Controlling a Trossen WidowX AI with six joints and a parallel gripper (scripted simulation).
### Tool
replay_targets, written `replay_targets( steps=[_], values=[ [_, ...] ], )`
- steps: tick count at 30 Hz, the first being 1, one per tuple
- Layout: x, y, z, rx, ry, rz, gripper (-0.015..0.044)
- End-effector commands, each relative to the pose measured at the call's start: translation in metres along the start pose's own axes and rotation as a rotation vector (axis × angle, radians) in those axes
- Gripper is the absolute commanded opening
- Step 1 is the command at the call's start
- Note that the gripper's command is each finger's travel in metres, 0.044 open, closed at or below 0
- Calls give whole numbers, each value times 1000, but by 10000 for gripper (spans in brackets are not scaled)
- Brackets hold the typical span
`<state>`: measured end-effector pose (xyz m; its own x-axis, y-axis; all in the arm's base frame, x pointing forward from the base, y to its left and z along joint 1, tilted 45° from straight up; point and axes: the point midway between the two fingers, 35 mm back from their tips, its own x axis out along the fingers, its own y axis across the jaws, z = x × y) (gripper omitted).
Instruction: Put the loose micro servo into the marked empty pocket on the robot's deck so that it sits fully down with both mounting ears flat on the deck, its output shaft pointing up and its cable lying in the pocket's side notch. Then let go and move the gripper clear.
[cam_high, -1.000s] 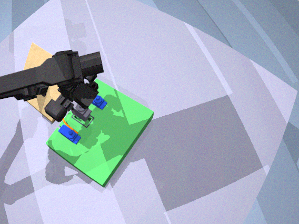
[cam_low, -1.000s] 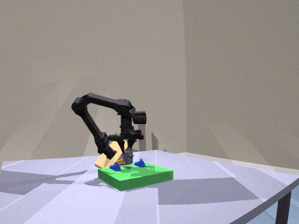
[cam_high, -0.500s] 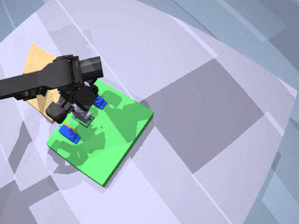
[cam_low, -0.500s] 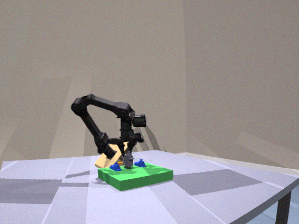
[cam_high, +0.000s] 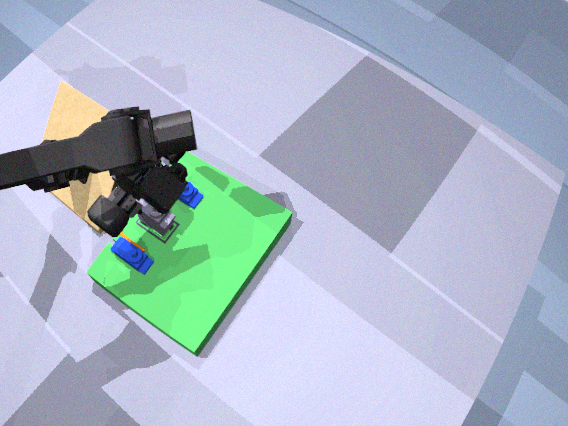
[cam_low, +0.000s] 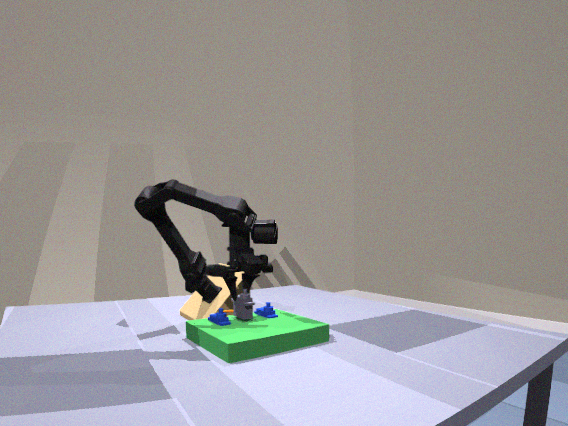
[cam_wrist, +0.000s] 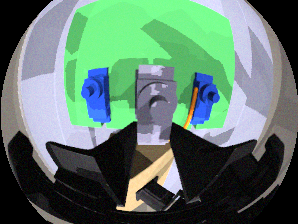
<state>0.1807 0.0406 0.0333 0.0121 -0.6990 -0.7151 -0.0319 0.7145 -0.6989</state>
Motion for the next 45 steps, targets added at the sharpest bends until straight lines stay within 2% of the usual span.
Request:
replay_targets(
  steps=[1,45],
  values=[
    [4,0,1,-3,-6,-1,0],
    [41,0,1,-2,-7,-3,0]
  ],
)
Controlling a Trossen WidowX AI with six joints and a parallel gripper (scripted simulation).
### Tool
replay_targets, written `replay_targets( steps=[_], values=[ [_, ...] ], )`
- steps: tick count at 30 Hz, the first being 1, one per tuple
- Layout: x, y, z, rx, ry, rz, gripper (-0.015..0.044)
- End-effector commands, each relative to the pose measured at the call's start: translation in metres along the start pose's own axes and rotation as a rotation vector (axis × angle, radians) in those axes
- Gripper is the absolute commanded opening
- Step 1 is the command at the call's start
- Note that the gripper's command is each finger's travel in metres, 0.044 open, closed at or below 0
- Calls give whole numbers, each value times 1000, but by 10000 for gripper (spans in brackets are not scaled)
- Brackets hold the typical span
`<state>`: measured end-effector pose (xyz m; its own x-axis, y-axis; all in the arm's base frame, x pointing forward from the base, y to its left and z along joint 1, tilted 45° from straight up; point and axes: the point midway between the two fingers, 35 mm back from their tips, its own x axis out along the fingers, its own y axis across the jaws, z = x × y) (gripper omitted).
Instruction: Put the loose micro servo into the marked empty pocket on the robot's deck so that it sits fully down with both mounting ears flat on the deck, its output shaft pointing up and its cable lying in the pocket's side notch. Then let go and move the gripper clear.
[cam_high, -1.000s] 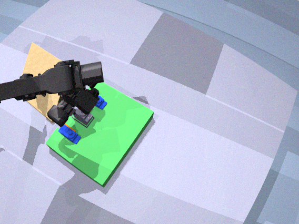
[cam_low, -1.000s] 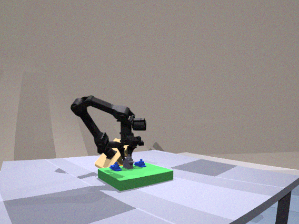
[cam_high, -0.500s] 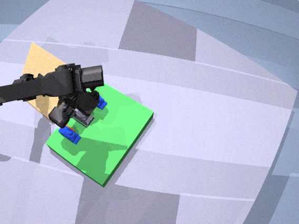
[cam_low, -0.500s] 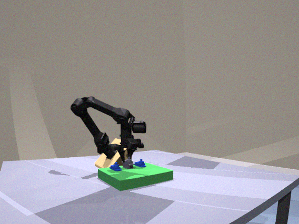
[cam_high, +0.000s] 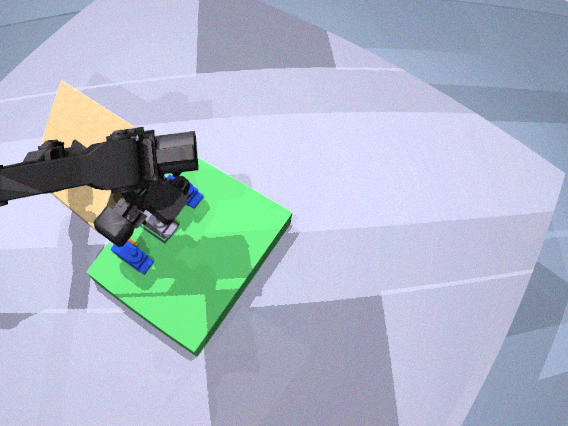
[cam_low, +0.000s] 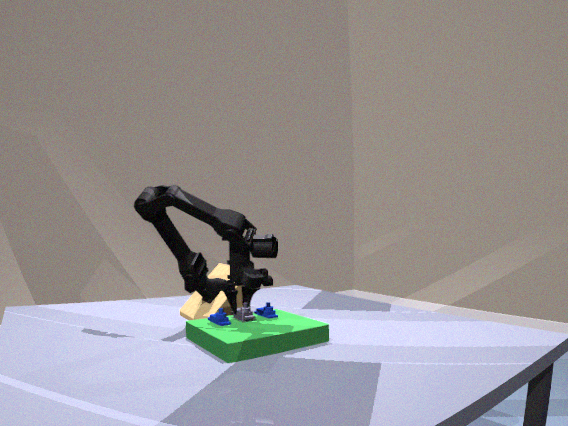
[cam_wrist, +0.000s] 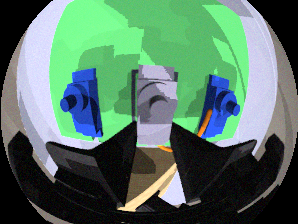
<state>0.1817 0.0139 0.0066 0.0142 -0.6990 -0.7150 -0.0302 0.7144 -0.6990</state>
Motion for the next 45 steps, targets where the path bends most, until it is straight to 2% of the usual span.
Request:
replay_targets(
  steps=[1,8,15,19,22,29,33,39,45],
  values=[
    [4,0,1,-4,-5,-3,0],
    [10,0,1,-4,-5,-3,0],
    [8,0,0,-4,-5,-3,184],
    [0,0,0,-4,-5,-2,187],
    [-25,-1,-2,-4,-4,-1,187],
    [-28,0,0,-4,-4,-2,187],
    [-33,1,14,-7,-7,-3,292],
    [-66,3,64,-4,-8,-1,440],
    [-92,0,108,-1,-8,0,440]
  ],
)
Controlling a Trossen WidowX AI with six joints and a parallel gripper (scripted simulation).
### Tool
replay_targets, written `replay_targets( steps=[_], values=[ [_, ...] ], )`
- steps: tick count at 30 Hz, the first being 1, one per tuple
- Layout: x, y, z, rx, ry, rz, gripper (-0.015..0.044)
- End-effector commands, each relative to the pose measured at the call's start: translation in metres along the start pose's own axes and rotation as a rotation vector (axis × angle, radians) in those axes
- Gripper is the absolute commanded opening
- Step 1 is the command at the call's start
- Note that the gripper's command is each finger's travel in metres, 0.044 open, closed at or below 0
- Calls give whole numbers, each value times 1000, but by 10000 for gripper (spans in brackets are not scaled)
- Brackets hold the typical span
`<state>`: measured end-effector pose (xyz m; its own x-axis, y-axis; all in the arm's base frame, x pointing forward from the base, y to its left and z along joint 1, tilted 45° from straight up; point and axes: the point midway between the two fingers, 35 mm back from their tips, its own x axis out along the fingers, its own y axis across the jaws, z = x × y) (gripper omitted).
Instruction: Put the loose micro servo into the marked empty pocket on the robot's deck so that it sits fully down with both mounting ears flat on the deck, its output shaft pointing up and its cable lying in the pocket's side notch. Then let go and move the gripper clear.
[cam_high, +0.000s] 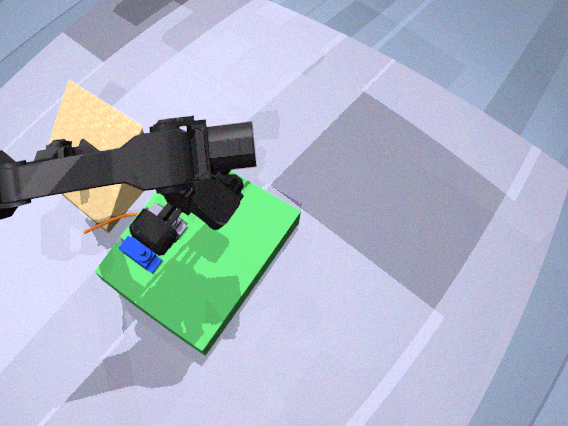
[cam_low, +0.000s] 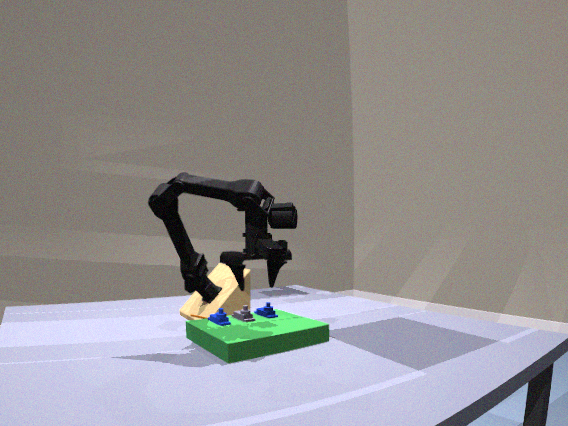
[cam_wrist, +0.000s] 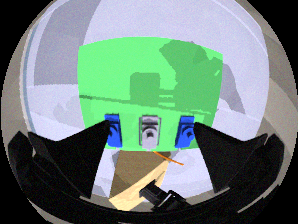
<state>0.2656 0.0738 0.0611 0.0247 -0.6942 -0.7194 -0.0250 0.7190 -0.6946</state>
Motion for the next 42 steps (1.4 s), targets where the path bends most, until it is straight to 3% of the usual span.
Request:
replay_targets(
  steps=[1,6,13,42],
  values=[
    [-13,-2,24,-6,3,-6,440],
    [-16,-2,24,-12,3,-7,440],
    [-51,1,17,-106,2,-25,440],
    [-51,1,17,-106,2,-25,440]
  ],
)
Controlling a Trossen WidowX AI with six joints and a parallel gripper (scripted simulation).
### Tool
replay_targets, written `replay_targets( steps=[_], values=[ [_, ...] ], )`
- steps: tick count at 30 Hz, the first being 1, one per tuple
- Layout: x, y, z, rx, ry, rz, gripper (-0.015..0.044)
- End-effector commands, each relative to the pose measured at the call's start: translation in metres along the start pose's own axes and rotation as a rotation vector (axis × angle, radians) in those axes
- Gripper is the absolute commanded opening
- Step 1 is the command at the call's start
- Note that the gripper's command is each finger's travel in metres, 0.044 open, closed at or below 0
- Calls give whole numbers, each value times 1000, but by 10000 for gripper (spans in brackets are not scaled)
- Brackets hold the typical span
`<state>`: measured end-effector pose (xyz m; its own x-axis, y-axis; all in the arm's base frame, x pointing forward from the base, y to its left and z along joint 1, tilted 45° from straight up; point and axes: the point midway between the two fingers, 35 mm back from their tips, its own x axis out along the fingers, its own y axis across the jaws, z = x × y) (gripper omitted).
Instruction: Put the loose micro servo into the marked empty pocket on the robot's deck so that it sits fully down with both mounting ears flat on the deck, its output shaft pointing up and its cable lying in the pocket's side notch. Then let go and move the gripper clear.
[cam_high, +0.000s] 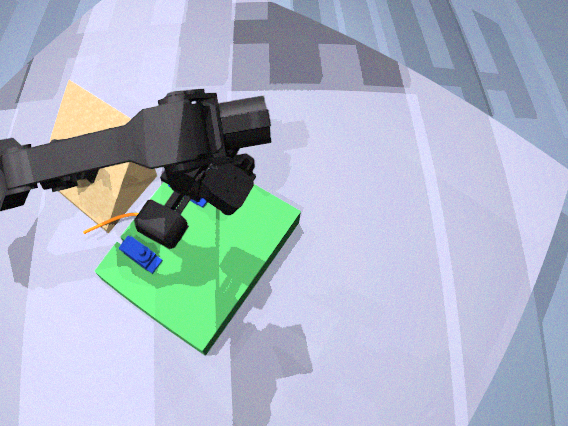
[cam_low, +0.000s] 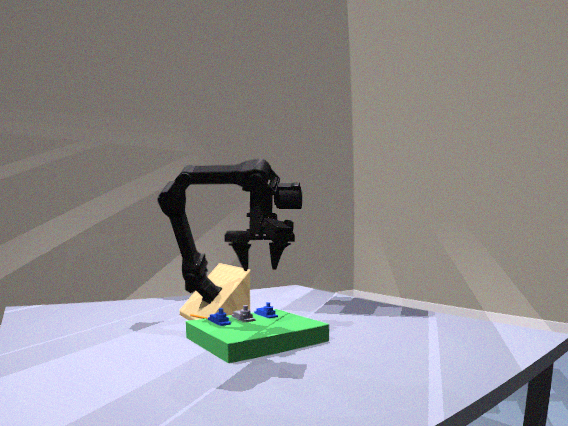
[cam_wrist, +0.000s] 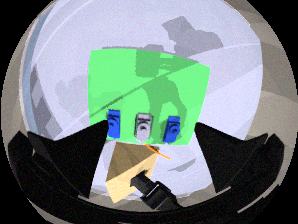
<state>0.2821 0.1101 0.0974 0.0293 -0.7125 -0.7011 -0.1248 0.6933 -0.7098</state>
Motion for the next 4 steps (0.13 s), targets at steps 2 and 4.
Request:
replay_targets(
  steps=[2,4],
  values=[
    [0,0,-1,-6,5,1,440],
    [0,0,-1,-6,5,1,440]
  ],
)
